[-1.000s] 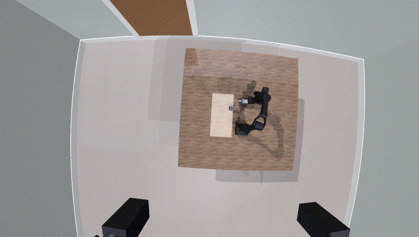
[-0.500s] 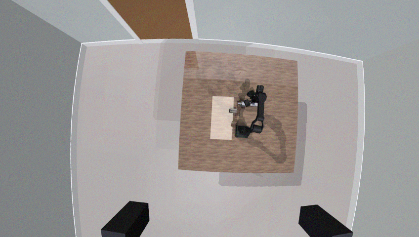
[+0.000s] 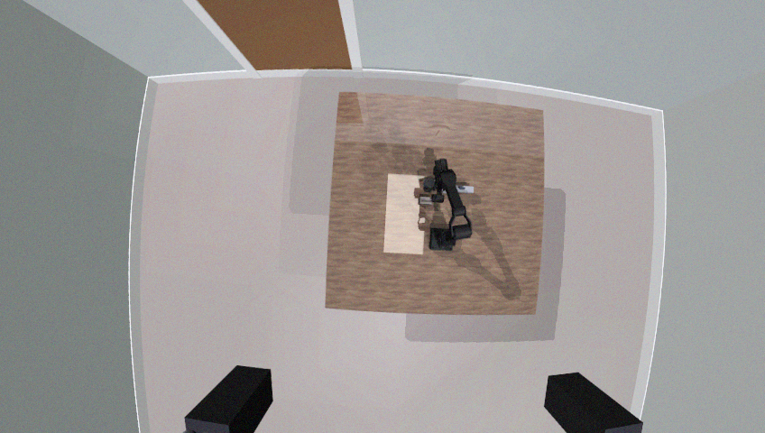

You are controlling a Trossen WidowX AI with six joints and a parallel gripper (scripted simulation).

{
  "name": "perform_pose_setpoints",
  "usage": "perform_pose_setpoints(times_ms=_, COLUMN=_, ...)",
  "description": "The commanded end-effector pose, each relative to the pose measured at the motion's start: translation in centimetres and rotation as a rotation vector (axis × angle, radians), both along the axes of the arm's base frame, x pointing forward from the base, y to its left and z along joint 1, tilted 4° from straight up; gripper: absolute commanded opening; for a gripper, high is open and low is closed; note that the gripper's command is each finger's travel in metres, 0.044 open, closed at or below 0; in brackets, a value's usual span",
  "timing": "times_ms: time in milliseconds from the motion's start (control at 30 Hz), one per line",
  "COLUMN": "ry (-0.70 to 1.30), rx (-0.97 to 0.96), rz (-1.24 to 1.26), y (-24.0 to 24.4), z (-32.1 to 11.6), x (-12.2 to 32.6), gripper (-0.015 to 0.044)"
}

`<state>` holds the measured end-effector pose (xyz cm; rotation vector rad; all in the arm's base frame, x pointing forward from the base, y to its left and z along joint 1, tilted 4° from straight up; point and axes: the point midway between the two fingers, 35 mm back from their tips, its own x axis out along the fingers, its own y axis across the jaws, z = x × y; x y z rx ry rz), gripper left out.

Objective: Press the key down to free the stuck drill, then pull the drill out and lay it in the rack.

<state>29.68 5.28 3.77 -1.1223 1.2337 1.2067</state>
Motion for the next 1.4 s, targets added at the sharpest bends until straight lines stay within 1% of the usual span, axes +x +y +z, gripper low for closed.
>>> perform_pose_setpoints(times_ms=0, ry=0.003, rx=0.003, rz=0.030, y=0.1, z=-0.3, x=-0.2, gripper=0.0440)
perform_pose_setpoints(times_ms=367, ry=0.003, rx=0.003, rz=0.030, y=0.1, z=-0.6, x=-0.2, gripper=0.0440)
perform_pose_setpoints(times_ms=1367, ry=0.003, rx=0.002, rz=0.030, y=-1.1, z=-5.3, x=-0.5, gripper=0.0440)
